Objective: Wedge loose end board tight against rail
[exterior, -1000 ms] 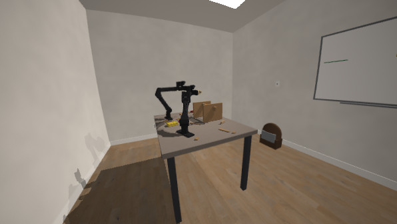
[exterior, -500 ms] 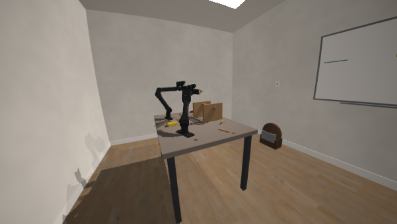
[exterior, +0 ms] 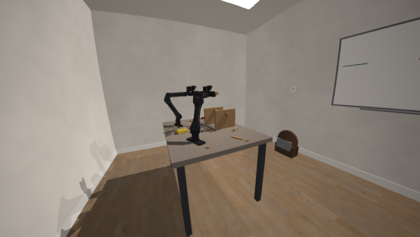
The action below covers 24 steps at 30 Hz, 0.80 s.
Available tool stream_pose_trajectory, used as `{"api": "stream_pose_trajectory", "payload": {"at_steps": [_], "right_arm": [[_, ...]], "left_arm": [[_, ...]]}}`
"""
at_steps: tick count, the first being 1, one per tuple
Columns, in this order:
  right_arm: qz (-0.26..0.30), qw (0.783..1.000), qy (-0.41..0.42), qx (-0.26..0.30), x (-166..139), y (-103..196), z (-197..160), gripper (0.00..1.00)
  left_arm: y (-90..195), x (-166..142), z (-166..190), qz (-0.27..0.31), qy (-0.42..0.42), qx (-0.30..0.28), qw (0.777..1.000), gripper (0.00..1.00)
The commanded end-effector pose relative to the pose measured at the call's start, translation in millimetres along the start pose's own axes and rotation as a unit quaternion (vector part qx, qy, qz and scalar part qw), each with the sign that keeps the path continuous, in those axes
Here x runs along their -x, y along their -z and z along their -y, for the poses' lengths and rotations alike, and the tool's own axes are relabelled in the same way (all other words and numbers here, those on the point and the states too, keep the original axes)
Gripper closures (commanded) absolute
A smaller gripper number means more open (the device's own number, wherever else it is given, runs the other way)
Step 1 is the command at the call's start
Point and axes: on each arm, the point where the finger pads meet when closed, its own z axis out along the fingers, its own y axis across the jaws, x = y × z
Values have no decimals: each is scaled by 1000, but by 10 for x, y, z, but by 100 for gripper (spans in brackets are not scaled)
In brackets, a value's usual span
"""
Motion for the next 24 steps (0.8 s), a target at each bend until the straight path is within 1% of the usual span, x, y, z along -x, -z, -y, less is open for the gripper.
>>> {"api": "stream_pose_trajectory", "payload": {"at_steps": [1, 7, 9, 10, 13, 17, 24], "right_arm": [[22, 999, -25, 20, 403, 17, 294, 64], [22, 999, -22, 34, 562, 51, 699, 64], [22, 999, -22, 34, 562, 51, 699, 64], [34, 998, -29, 37, 668, 95, 747, 64], [23, 999, -19, 39, 650, 114, 991, 64], [29, 998, -22, 48, 750, 204, 1265, 64], [24, 997, -18, 66, 782, 429, 1711, 64]], "left_arm": [[87, 291, 2, 33, 3, -1, 999, 58], [87, 291, 2, 33, 3, -1, 999, 58], [87, 291, 2, 33, 3, -1, 999, 58], [87, 291, 2, 33, 3, -1, 999, 58], [87, 291, 2, 33, 3, -1, 999, 58], [87, 291, 2, 33, 3, -1, 999, 58], [87, 291, 2, 33, 3, -1, 999, 58]]}}
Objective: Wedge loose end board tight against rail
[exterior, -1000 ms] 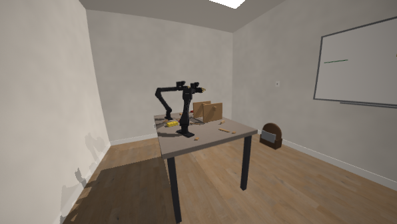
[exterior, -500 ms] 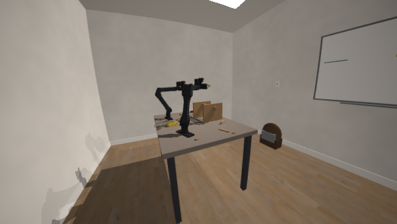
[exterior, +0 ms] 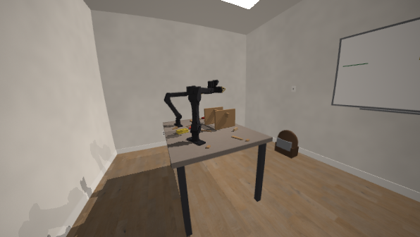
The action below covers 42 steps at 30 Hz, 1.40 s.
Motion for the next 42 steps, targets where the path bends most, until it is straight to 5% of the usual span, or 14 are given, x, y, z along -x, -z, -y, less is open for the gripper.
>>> {"api": "stream_pose_trajectory", "payload": {"at_steps": [1, 20, 25, 32, 37, 42], "right_arm": [[20, 999, -14, 33, 215, 182, 92, 64], [17, 997, -9, 69, 58, 1016, 888, 64], [-10, 997, -8, 81, -237, 1273, 1035, 64], [42, 997, -10, 57, 136, 1397, 1172, 64], [21, 998, -8, 59, -38, 1281, 1128, 64], [39, 998, -10, 56, 108, 1363, 1150, 64]], "left_arm": [[87, 291, 2, 33, 3, -1, 999, 58], [87, 291, 2, 33, 3, -1, 999, 58], [87, 291, 2, 33, 3, -1, 999, 58], [87, 291, 2, 33, 3, -1, 999, 58], [87, 291, 2, 33, 3, -1, 999, 58], [87, 291, 2, 33, 3, -1, 999, 58]]}}
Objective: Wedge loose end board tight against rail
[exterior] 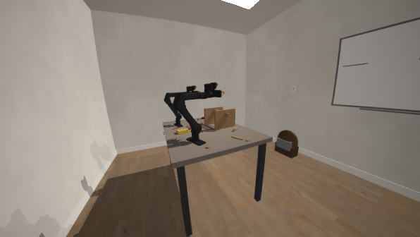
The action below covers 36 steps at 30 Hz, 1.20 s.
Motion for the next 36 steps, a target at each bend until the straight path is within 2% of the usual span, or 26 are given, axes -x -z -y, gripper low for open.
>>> {"api": "stream_pose_trajectory", "payload": {"at_steps": [1, 7, 11, 13, 17, 18, 24, 26, 28, 36], "right_arm": [[46, 999, -2, 2, 366, 72, -32, 64], [32, 999, -2, 1, 261, -29, -31, 64], [34, 999, -2, 3, 279, -14, -45, 64], [30, 999, -3, -11, 248, -41, 56, 64], [41, 999, -3, -1, 329, 29, -18, 64], [41, 999, -3, 0, 329, 29, -18, 64], [41, 999, -3, 0, 329, 29, -18, 64], [41, 999, -3, 0, 329, 29, -18, 64], [41, 999, -3, 0, 329, 29, -18, 64], [41, 999, -4, -2, 330, 30, -8, 64]], "left_arm": [[87, 291, 2, 33, 3, -1, 999, 100], [87, 291, 2, 33, 2, -1, 999, 100], [87, 291, 2, 33, 2, -1, 999, 100], [87, 291, 2, 33, 2, -1, 999, 100], [87, 291, 2, 33, 2, -1, 999, 100], [-97, 26, 73, -12, 6, -9, 1000, 100], [-279, -303, 225, -113, 34, -12, 993, 100], [-339, -369, 299, -142, 41, -13, 989, 100], [-339, -369, 299, -142, 41, -13, 989, 100], [-568, -716, 674, -257, 52, -26, 965, 100]]}}
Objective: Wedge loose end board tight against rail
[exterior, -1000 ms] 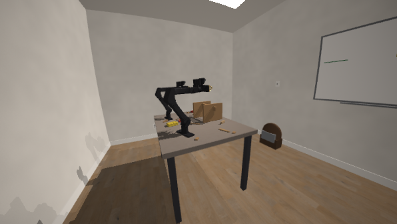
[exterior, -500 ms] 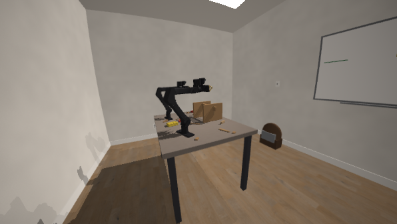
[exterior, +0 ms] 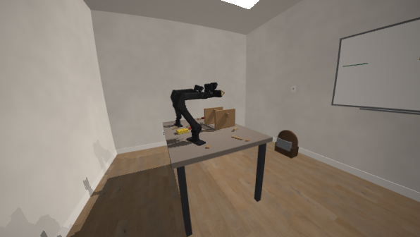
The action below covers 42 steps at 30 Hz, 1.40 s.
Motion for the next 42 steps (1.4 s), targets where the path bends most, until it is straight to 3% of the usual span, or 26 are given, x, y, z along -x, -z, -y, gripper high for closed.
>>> {"api": "stream_pose_trajectory", "payload": {"at_steps": [1, 5, 7, 10, 12, 15, 16, 21, 22, 42], "right_arm": [[39, 999, -3, 2, 325, 40, -25, 64], [39, 999, -3, 2, 325, 40, -25, 64], [39, 999, -3, 2, 325, 40, -25, 64], [39, 999, -3, 2, 325, 40, -25, 64], [39, 999, -3, 2, 325, 40, -24, 64], [39, 999, -3, 2, 325, 40, -24, 64], [39, 999, -3, 2, 325, 40, -24, 64], [39, 999, -3, 2, 325, 40, -24, 64], [39, 999, -3, 2, 325, 40, -24, 64], [39, 999, -4, 2, 325, 40, -24, 64]], "left_arm": [[-113, -198, 122, -81, 15, 7, 997, 100], [-251, -373, 294, -140, 16, 9, 990, 100], [-339, -630, 359, -186, 11, 15, 982, 100], [-340, -513, 392, -182, 14, 14, 983, 100], [-383, -616, 500, -210, 10, 15, 977, 100], [-458, -979, 594, -275, -1, 28, 961, 100], [-451, -827, 670, -265, 1, 24, 964, 100], [-489, -1248, 804, -344, -19, 47, 938, 100], [-489, -1056, 872, -323, -13, 40, 945, 100], [-569, -1052, 1082, -322, -24, 31, 946, 100]]}}
